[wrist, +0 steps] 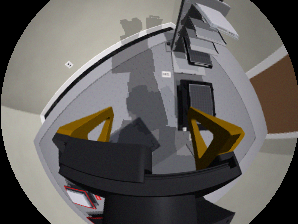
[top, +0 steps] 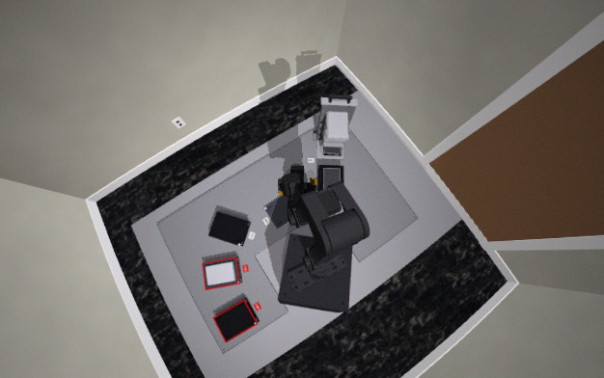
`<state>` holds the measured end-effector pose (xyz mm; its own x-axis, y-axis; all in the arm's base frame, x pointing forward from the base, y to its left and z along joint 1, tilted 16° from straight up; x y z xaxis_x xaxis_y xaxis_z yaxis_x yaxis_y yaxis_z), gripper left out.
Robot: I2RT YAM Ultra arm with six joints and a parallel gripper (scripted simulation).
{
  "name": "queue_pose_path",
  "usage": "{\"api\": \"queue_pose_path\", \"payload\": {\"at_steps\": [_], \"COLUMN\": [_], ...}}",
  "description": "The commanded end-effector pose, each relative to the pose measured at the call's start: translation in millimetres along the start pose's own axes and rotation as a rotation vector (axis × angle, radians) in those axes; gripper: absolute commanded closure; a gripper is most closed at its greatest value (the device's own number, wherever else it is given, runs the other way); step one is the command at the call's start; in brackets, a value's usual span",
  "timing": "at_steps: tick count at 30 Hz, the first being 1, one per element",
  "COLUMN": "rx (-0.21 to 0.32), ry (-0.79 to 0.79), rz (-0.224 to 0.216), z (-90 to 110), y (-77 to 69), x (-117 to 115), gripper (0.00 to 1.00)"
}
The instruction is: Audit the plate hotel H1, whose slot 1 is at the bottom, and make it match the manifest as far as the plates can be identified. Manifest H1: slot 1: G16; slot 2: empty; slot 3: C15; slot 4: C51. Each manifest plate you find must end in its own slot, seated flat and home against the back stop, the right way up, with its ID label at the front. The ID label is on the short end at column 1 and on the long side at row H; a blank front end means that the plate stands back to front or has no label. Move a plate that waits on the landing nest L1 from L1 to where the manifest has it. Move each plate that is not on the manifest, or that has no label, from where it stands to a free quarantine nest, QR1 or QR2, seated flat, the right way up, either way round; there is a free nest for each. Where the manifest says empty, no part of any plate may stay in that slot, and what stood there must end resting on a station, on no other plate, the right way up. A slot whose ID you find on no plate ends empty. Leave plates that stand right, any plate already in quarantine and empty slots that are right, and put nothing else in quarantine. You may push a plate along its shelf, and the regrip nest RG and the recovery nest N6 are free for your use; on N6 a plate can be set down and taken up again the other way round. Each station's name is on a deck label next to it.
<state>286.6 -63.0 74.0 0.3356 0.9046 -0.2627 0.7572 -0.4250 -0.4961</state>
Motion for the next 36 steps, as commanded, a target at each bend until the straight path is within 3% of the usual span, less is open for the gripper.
{"api": "queue_pose_path", "payload": {"at_steps": [1,36], "rx": [-0.024,-0.021], "ry": [0.013,0.015], "rz": [0.013,0.011], "z": [-3,27], "y": [-4.4,-53.5], "x": [7,93], "gripper": [0.00,0.00]}}
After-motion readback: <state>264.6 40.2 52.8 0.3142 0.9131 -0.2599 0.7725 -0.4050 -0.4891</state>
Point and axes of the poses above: the point where the finger pads meet when closed, its own y axis out along the fingers, its own x axis across the jaws, z = x × y, the point moved 6 cm from there along -y, back along the fingers, and after that the axes turned 15 degrees about -y, right-handed, at the moved point
